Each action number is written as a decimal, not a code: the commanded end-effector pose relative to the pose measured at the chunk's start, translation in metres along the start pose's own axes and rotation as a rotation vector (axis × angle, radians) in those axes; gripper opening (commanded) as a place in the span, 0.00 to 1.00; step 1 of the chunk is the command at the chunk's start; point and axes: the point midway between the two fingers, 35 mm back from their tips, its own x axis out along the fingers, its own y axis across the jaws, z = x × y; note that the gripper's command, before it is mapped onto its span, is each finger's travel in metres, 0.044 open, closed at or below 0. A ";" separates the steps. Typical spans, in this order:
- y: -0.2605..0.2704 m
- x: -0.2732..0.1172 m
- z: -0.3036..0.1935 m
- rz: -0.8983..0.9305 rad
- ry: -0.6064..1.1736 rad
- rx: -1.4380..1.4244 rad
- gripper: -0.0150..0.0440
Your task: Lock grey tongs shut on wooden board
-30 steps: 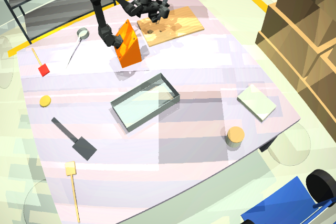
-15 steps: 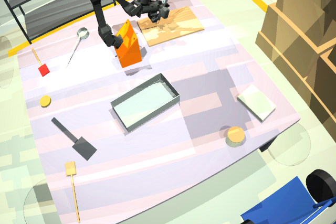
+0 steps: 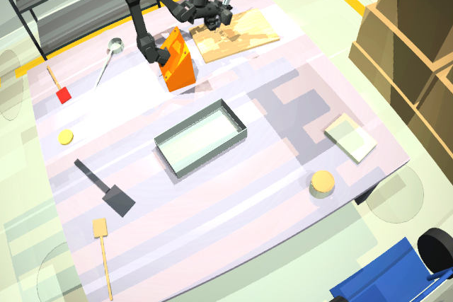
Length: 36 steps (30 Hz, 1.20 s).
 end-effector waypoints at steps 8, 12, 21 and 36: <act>0.003 0.022 -0.001 0.017 -0.108 0.006 0.00; 0.005 0.031 -0.001 0.021 -0.166 0.007 0.00; 0.007 0.046 -0.001 0.030 -0.295 0.013 0.00; 0.008 0.059 -0.003 0.041 -0.510 0.032 0.00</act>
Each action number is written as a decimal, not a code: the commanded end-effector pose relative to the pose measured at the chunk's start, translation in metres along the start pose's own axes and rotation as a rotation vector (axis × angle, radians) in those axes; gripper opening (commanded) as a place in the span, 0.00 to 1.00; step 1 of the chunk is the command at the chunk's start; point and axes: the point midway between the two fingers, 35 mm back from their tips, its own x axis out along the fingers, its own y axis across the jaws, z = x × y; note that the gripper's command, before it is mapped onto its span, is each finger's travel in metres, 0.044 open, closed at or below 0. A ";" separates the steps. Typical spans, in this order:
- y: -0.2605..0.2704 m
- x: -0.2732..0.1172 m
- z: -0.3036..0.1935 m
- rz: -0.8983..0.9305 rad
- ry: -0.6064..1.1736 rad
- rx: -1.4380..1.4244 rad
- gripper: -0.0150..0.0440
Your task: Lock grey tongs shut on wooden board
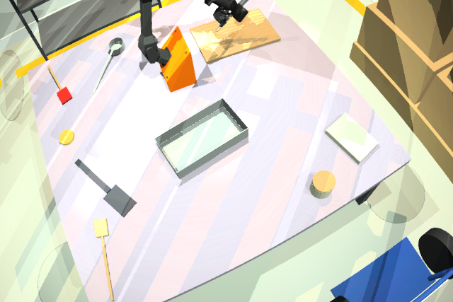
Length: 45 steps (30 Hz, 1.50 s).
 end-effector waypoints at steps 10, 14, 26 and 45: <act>-0.002 -0.003 -0.010 -0.003 -0.159 0.002 0.00; -0.002 -0.005 -0.010 -0.002 -0.218 0.003 0.00; -0.004 -0.019 -0.009 -0.004 -0.396 0.009 0.00; -0.007 -0.042 -0.006 -0.011 -0.581 0.014 0.00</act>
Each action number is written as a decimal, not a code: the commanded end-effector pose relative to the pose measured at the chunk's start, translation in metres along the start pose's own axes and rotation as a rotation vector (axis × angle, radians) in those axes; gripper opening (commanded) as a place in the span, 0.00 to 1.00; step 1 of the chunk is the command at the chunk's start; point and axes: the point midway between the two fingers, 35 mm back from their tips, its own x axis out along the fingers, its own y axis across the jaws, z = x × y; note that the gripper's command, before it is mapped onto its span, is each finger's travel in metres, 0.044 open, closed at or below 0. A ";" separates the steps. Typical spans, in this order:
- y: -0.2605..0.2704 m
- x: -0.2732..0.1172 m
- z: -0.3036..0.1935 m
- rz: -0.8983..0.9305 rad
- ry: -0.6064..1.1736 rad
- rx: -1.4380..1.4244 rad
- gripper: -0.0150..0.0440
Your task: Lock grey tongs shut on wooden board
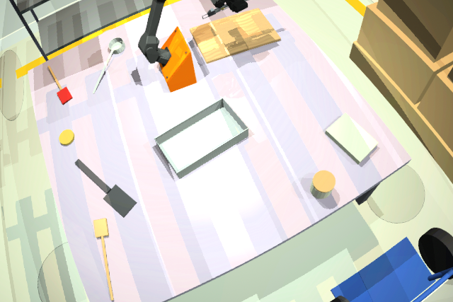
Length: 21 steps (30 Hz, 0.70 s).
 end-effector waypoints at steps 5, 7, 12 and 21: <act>-0.001 -0.001 -0.003 -0.008 0.006 -0.007 0.00; -0.001 0.002 -0.003 -0.009 0.006 -0.008 0.00; -0.001 0.011 -0.003 -0.010 0.006 -0.011 0.00; -0.001 0.025 -0.003 -0.012 0.005 -0.016 0.00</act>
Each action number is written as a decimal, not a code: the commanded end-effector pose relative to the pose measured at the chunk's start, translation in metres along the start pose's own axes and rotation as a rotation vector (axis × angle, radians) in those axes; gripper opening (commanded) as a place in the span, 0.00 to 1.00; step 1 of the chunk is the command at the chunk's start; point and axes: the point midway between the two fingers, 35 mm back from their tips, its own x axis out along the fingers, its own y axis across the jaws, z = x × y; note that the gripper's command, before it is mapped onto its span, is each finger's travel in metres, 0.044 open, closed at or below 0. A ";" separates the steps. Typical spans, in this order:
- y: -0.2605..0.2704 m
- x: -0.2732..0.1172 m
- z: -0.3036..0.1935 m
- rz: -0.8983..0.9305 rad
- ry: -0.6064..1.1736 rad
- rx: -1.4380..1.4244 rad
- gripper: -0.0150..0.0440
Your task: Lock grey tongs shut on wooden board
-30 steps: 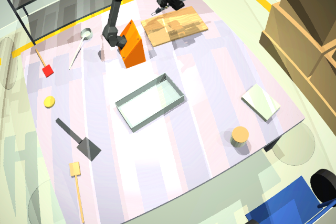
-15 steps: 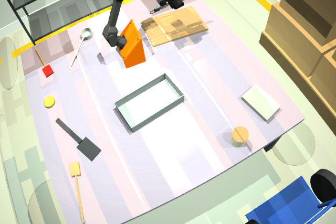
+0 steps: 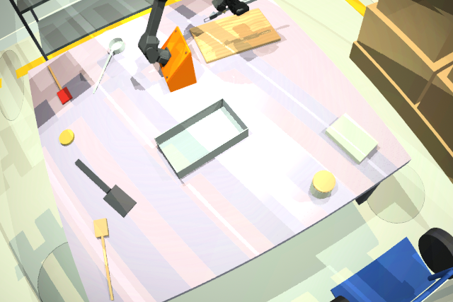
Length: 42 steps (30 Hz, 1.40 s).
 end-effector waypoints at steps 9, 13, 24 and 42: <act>-0.001 0.019 0.001 -0.009 0.001 -0.013 0.00; -0.001 0.025 0.002 -0.010 0.001 -0.015 0.00; -0.001 0.043 0.004 -0.013 -0.001 -0.021 0.00; 0.000 0.072 0.010 -0.017 -0.003 -0.030 0.00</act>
